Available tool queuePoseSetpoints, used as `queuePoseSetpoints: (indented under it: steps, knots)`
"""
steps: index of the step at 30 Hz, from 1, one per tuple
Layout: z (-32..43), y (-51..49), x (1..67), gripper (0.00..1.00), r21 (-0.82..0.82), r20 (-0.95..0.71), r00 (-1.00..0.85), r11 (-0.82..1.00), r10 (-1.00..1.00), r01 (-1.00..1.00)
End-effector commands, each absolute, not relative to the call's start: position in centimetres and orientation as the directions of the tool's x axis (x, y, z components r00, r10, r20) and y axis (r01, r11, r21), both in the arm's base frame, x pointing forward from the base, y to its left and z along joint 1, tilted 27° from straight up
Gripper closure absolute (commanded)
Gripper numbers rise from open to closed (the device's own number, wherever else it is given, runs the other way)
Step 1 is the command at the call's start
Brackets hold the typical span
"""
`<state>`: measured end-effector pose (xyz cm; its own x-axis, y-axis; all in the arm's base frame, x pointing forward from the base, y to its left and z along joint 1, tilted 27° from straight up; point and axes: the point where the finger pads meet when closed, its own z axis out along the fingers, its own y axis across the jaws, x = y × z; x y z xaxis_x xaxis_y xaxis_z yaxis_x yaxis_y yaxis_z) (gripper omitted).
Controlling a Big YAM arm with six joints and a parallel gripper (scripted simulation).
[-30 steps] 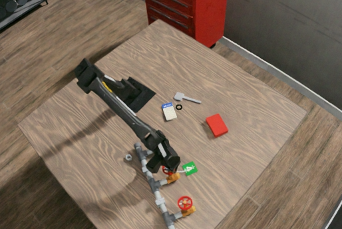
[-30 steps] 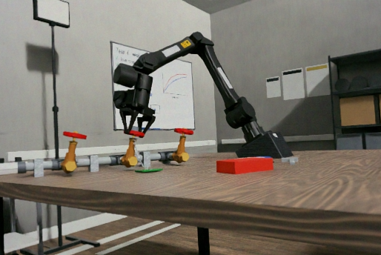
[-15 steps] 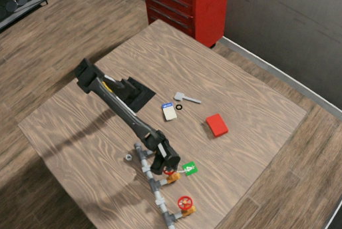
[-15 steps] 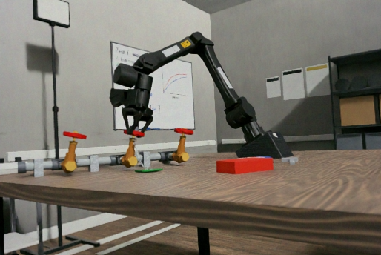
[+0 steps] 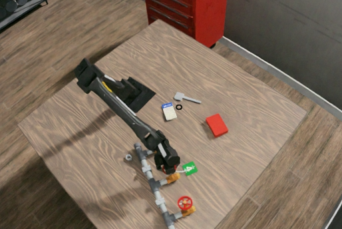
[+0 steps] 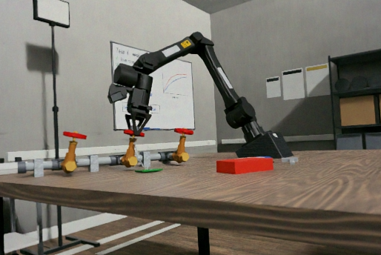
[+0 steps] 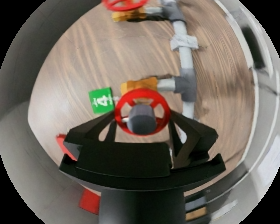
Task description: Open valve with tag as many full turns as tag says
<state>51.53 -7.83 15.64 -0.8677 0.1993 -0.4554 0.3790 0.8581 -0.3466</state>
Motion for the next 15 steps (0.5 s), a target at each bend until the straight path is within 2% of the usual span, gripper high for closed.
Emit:
queuePoseSetpoints:
  steps: [1, 11, 13, 15]
  knots:
    - [17.01, -7.70, 52.57, 1.00, -0.482, -0.334, -0.935, 0.874, -0.115, 0.065]
    - [17.02, -7.68, 52.62, 1.00, -0.583, -0.071, -0.859, 0.720, -0.508, -0.378]
    - [17.02, -7.68, 52.62, 1.00, -0.583, -0.071, -0.859, 0.720, -0.508, -0.378]
    - [17.01, -7.68, 52.62, 1.00, -0.587, 0.026, -0.784, 0.625, -0.620, -0.515]
